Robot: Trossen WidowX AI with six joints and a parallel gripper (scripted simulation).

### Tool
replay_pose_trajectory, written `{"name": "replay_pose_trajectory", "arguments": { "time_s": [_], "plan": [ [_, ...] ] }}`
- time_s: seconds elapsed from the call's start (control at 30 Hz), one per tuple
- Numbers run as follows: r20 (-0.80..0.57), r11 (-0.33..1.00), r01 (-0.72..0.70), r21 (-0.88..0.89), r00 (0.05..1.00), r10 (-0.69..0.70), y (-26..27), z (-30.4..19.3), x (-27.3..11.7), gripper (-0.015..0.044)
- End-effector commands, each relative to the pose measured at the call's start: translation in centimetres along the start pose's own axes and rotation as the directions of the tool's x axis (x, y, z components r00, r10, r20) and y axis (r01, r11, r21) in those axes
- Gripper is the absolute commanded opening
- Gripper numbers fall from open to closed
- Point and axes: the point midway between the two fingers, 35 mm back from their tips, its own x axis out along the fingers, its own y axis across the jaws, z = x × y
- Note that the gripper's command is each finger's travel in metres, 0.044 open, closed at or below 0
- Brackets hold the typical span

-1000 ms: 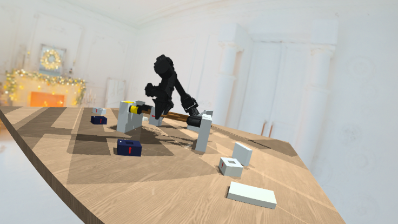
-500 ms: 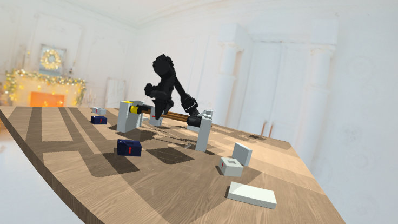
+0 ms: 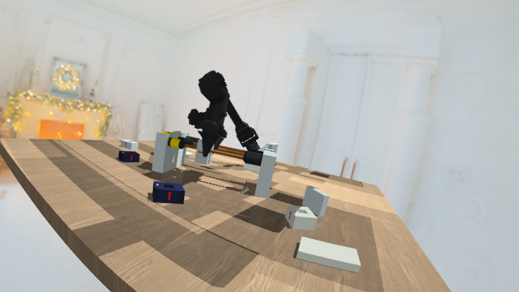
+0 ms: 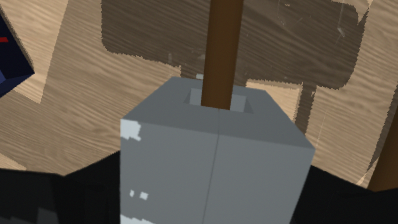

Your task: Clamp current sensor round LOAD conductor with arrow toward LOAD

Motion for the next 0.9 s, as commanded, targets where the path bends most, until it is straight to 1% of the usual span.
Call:
{"name": "replay_pose_trajectory", "arguments": {
  "time_s": [0.0,0.23,0.87],
  "plan": [
    [0.000,1.000,0.000,0.000,1.000,0.000,0.00,0.01,-0.02,0.0079],
    [0.000,1.000,0.000,0.000,1.000,0.000,0.00,0.01,-0.02,0.0263],
    [0.000,1.000,0.000,0.000,1.000,0.000,0.00,0.01,-0.02,0.0266]
  ]
}}
